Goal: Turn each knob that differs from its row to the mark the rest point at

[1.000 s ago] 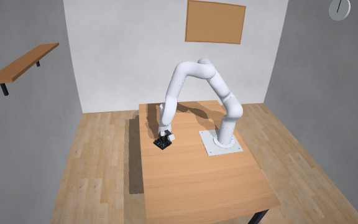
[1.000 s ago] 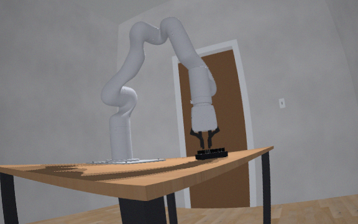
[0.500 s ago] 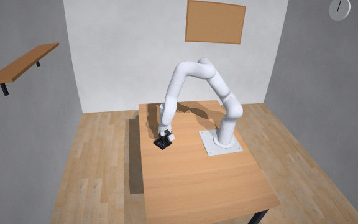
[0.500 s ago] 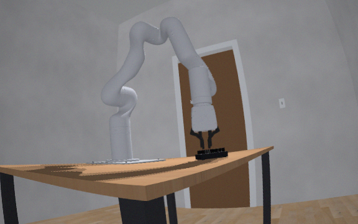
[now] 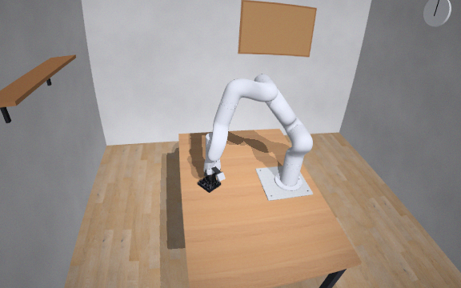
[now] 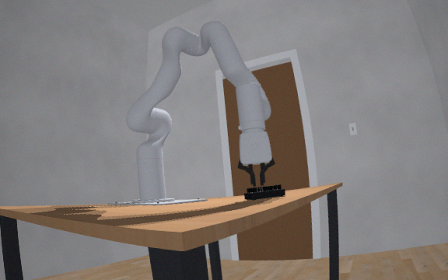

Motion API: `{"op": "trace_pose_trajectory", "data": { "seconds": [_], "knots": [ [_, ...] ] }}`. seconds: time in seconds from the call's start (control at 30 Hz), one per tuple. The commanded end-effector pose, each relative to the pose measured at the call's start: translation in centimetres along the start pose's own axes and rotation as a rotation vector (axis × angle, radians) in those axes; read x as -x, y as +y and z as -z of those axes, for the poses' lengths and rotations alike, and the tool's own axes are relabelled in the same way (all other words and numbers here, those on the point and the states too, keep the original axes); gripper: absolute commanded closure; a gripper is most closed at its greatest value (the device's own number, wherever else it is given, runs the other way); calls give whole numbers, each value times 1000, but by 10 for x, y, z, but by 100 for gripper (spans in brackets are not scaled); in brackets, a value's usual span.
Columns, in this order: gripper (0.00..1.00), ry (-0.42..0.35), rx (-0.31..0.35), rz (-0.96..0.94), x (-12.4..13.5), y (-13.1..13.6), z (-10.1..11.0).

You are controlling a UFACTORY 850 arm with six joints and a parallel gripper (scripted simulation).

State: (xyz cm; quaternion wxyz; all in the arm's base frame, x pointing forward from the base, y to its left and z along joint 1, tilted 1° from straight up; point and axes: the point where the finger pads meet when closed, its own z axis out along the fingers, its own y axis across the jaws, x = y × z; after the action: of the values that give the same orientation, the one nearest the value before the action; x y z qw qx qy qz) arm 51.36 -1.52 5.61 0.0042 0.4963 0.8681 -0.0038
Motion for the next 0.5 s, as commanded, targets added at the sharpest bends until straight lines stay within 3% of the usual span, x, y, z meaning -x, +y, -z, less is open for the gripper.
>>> {"op": "trace_pose_trajectory", "data": {
  "seconds": [0.0, 0.47],
  "knots": [
    [81, -1, 2, 0, 0, 1, 0],
    [81, -1, 2, 0, 0, 1, -6]
  ]
}}
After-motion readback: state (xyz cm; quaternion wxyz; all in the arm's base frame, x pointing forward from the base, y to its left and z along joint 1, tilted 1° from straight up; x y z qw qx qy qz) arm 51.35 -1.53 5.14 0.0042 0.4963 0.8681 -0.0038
